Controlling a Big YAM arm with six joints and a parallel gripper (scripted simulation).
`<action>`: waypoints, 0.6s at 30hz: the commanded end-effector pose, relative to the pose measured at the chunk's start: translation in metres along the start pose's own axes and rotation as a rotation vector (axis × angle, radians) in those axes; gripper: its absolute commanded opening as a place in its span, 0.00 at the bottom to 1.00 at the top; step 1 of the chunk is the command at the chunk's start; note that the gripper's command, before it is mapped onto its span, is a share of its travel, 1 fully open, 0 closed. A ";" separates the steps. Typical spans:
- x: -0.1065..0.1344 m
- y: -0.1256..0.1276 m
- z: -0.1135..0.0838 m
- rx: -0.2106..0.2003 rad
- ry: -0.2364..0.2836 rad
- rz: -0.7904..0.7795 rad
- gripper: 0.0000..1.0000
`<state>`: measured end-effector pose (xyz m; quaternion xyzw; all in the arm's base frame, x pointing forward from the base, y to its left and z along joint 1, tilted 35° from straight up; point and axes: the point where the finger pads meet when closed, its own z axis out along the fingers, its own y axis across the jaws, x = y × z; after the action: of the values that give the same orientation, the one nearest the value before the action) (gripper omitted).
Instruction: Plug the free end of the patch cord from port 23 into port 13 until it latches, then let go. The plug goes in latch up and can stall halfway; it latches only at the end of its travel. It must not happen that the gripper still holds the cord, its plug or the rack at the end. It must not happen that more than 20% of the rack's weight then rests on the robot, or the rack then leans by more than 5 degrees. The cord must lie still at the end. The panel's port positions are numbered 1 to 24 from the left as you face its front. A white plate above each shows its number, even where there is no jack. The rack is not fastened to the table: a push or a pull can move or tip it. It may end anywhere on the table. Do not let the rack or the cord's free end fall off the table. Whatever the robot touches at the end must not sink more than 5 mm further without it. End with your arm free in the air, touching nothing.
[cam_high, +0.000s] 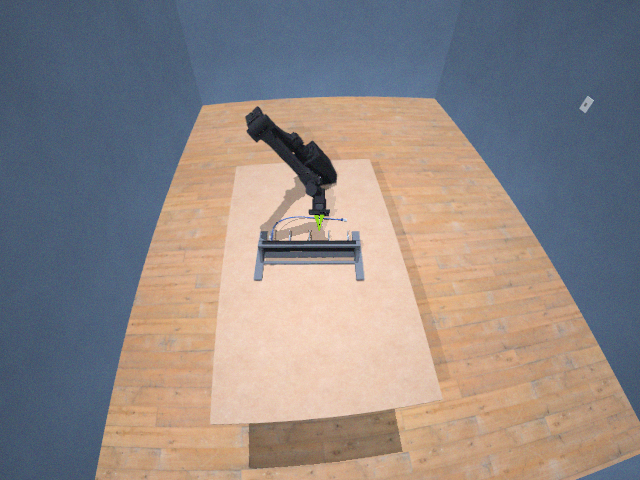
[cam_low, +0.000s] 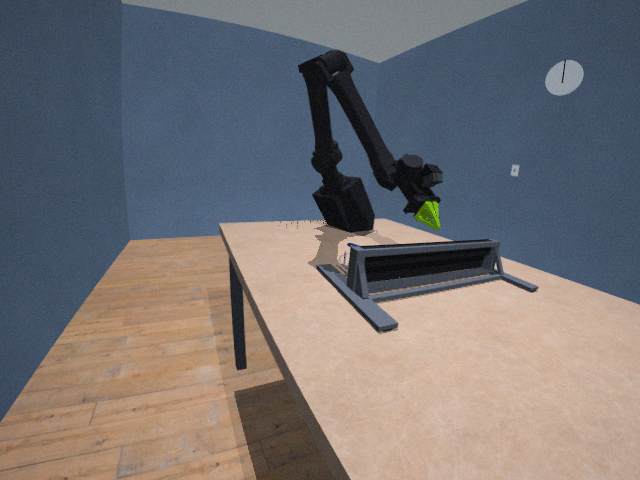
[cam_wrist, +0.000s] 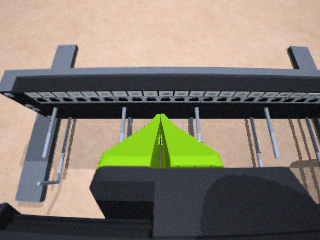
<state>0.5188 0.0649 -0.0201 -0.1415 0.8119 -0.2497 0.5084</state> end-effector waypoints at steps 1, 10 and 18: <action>-0.013 -0.015 -0.002 0.024 -0.026 0.020 0.00; -0.014 -0.004 -0.051 0.004 -0.031 0.022 0.00; -0.011 -0.001 -0.113 -0.004 -0.024 0.019 0.00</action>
<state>0.4276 0.0862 0.0181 -0.1441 0.8087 -0.2572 0.5090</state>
